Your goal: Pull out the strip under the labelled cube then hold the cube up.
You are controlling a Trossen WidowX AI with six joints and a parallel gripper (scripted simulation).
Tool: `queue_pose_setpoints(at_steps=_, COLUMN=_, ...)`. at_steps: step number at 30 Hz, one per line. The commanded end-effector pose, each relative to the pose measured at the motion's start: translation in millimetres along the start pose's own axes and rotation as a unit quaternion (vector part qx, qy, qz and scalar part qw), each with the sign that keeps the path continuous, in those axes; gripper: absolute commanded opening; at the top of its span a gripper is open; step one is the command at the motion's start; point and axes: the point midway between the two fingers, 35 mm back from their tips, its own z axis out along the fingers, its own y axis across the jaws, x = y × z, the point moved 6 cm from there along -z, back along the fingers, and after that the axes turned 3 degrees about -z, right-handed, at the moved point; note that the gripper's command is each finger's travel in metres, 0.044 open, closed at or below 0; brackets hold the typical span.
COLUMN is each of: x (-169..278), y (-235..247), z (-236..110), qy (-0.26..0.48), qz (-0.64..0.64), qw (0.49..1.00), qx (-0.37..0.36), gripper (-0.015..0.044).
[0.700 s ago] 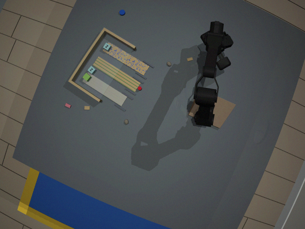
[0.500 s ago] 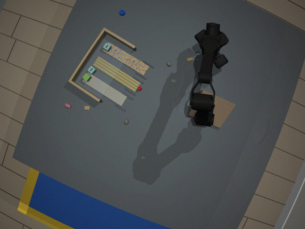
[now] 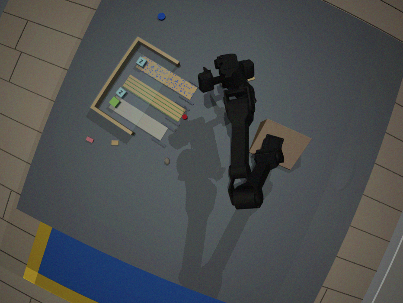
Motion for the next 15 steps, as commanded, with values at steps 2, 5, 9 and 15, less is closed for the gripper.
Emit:
queue_pose_setpoints(at_steps=2, x=27.0, y=55.6, z=-14.8, qy=-0.021, qz=-0.173, qw=0.978, qx=-0.118, gripper=0.0400)
queue_pose_setpoints(at_steps=5, x=51.3, y=89.4, z=-28.8, qy=-0.037, qz=-0.293, qw=0.935, qx=-0.197, gripper=0.0400)
queue_pose_setpoints(at_steps=9, x=65.3, y=103.8, z=-36.7, qy=-0.045, qz=-0.350, qw=0.905, qx=-0.236, gripper=0.0400)
queue_pose_setpoints(at_steps=15, x=65.3, y=103.8, z=-36.7, qy=-0.045, qz=-0.350, qw=0.905, qx=-0.236, gripper=0.0400)
